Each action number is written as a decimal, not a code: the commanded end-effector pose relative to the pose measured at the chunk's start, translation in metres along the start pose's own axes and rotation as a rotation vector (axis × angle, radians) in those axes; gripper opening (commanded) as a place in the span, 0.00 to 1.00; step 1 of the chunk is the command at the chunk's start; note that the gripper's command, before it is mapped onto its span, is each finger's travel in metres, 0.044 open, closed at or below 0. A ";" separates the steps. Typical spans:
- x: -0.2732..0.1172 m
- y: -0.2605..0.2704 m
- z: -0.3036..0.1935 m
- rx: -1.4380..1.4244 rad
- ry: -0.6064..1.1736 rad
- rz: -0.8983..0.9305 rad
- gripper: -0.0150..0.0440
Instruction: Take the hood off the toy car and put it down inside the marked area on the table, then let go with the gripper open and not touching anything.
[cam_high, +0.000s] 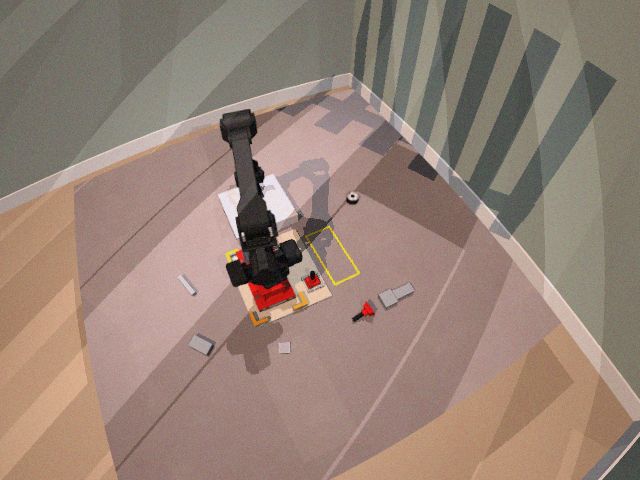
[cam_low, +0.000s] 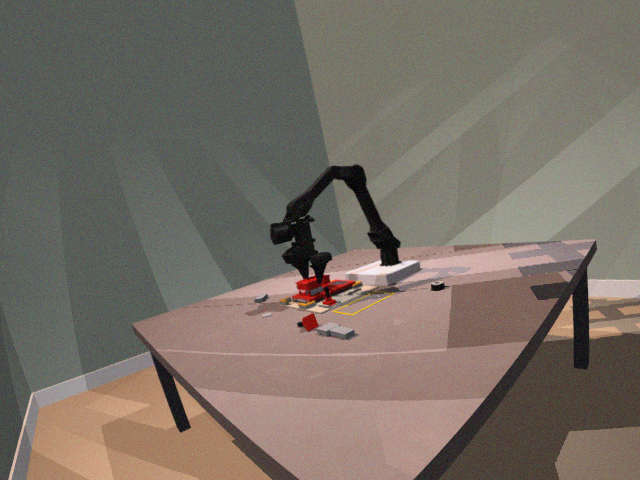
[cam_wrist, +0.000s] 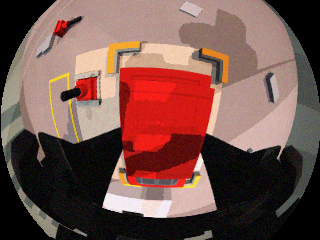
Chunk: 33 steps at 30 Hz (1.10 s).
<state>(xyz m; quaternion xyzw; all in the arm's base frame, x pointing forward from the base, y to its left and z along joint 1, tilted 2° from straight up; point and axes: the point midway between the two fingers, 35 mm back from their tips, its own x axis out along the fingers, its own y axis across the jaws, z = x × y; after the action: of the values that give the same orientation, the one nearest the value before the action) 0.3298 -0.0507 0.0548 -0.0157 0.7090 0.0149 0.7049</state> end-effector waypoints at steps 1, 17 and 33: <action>-0.007 0.000 0.001 0.000 -0.011 -0.003 0.25; -0.051 0.000 0.001 0.000 -0.011 -0.003 0.25; -0.045 0.065 0.008 -0.010 -0.025 -0.004 0.25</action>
<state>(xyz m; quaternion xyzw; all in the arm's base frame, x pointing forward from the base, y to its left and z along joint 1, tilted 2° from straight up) 0.3361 -0.0016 0.0971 -0.0177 0.7036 0.0175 0.7101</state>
